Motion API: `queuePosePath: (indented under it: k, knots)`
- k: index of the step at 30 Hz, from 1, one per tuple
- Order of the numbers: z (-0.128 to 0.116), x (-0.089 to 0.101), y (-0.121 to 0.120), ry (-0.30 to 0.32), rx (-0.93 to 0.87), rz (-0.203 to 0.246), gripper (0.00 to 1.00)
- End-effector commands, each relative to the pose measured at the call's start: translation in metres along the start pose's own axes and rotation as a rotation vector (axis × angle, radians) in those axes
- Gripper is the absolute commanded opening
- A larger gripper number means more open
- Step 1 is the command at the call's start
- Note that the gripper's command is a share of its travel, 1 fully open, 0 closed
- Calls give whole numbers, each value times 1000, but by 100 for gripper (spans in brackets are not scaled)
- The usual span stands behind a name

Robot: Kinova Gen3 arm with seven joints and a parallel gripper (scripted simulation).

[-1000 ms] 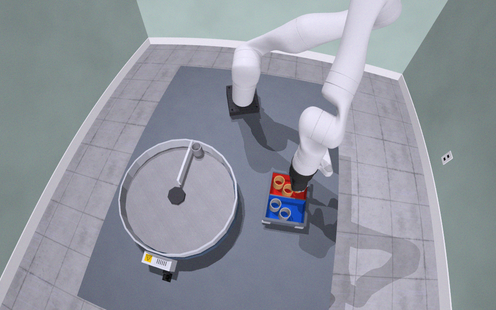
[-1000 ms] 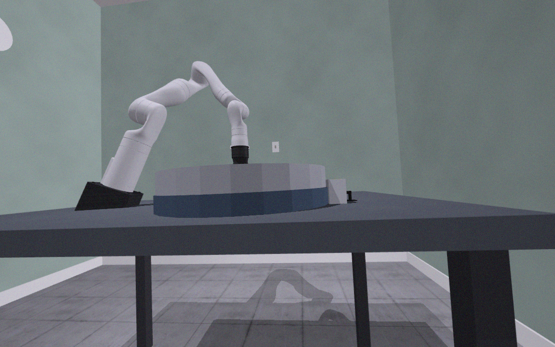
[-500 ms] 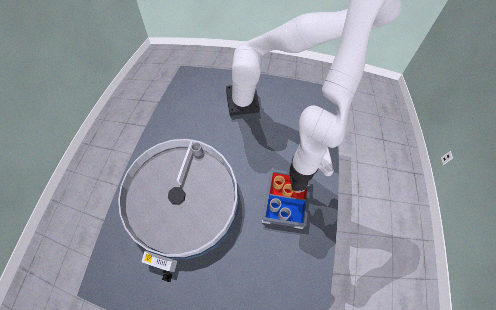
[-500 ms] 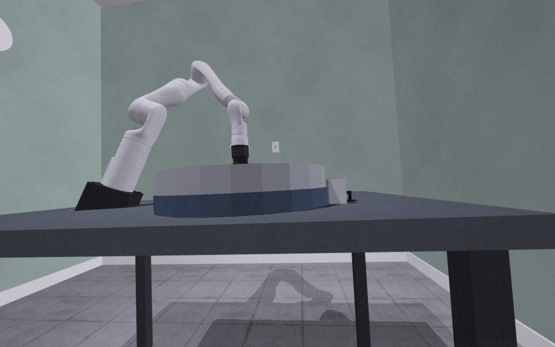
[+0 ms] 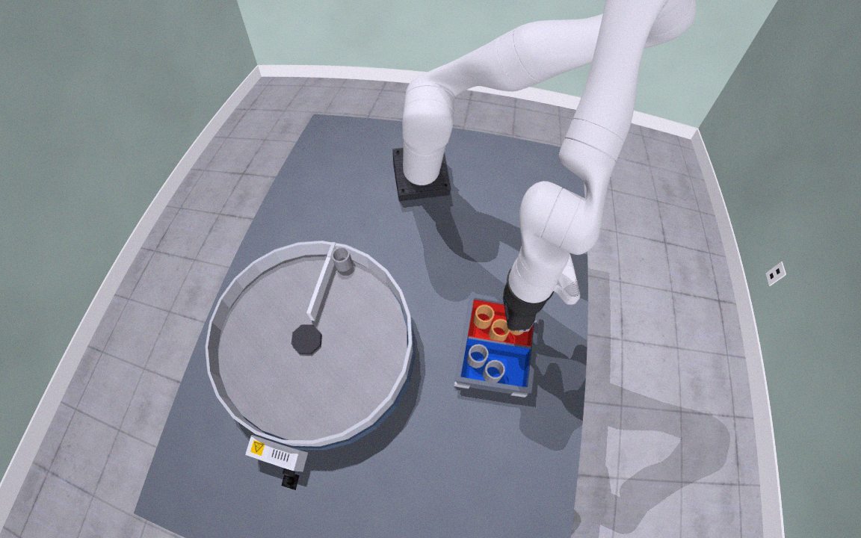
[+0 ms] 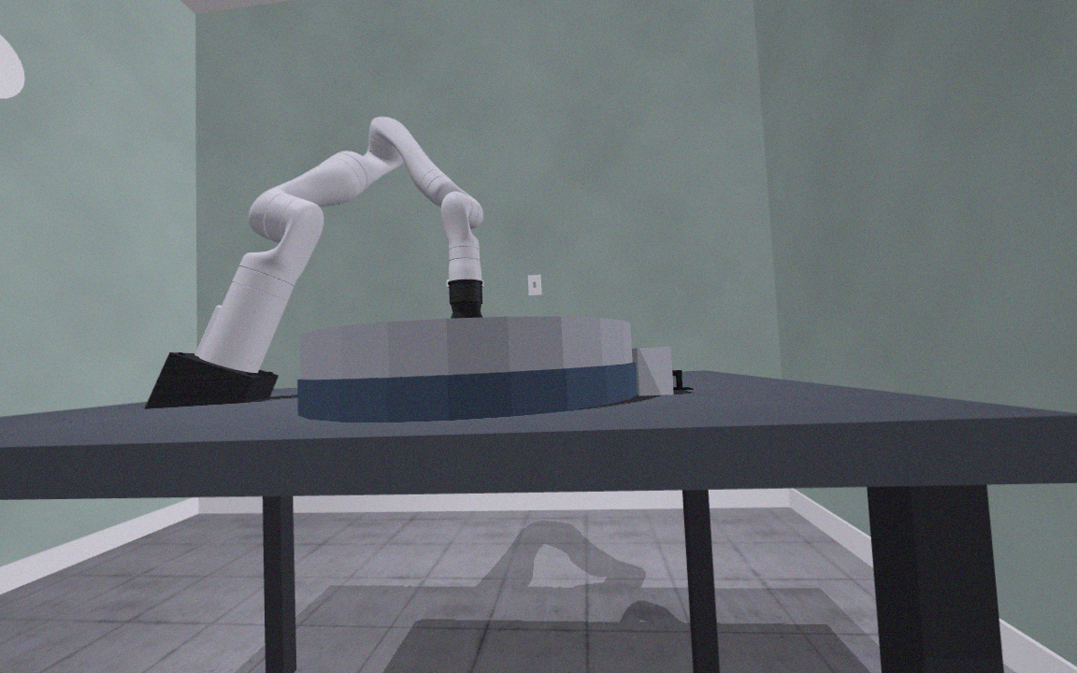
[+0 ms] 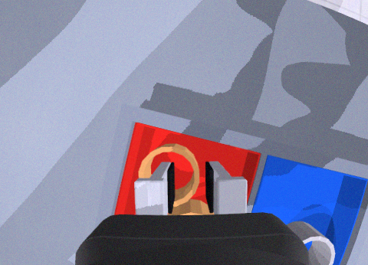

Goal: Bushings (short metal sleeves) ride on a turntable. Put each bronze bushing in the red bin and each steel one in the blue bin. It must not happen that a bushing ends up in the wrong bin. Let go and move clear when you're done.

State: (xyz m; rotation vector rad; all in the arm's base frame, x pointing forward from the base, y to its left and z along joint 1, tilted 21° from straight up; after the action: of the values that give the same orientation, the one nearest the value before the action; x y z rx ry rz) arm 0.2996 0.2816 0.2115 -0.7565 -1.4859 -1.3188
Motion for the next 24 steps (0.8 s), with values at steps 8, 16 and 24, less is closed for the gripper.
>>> queuePosePath:
  k: [8,16,24]
  knots:
    - [0,54,0,1,0,-1,47]
    - [0,108,0,1,0,-1,47]
    - [0,108,0,1,0,-1,47]
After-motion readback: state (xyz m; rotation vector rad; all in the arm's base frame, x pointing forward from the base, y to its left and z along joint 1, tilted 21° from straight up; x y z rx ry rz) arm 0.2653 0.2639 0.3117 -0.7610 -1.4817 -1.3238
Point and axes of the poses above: the point where the finger pads meet when closed, its own x axis back along the fingers, its own y axis across the jaws, z = x × y, the point moved 5 cm from there along x, back along the fingers, and after that the axes turned 4 degrees about -x, right-handed, at the moved point
